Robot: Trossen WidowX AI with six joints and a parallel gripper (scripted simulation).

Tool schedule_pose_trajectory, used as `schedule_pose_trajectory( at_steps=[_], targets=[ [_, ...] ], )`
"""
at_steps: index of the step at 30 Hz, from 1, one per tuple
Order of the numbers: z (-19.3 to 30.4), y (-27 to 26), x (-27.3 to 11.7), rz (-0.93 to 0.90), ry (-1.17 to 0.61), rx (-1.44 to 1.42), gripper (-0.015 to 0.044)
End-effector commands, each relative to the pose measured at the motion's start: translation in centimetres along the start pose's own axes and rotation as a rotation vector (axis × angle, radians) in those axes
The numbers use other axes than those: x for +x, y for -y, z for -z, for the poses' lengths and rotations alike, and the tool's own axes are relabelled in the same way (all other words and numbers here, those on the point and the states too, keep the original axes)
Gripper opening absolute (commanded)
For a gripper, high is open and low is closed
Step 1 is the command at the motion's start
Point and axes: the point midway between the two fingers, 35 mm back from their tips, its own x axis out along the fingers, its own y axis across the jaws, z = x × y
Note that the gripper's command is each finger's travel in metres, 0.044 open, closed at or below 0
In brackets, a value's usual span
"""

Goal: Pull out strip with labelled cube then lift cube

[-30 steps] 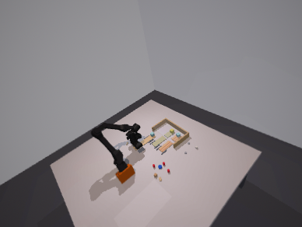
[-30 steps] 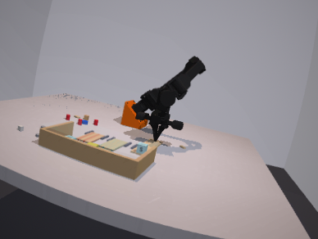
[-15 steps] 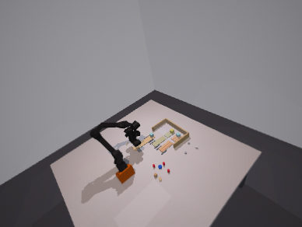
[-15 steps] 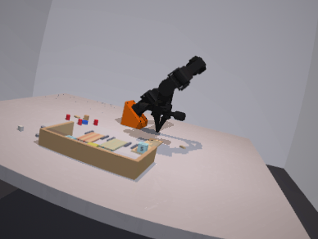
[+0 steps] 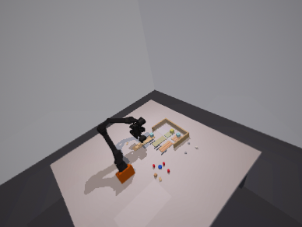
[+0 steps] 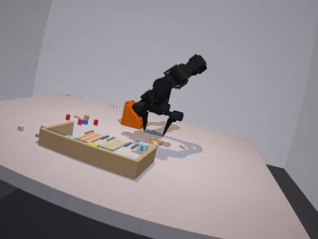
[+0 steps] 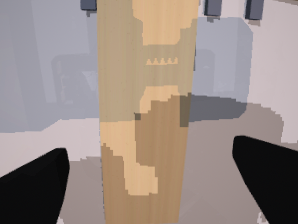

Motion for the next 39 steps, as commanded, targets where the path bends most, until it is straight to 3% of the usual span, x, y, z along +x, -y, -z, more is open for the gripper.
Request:
schedule_pose_trajectory(
  at_steps=[1, 31, 39],
  targets=[
    [-1.4, 0.0, -0.2, -0.004, 0.001, -0.007, 0.044],
    [-13.8, 0.2, -1.8, -0.003, 0.007, -0.012, 0.044],
    [-13.9, 0.2, -0.8, -0.003, 0.007, -0.012, 0.025]
  ],
)
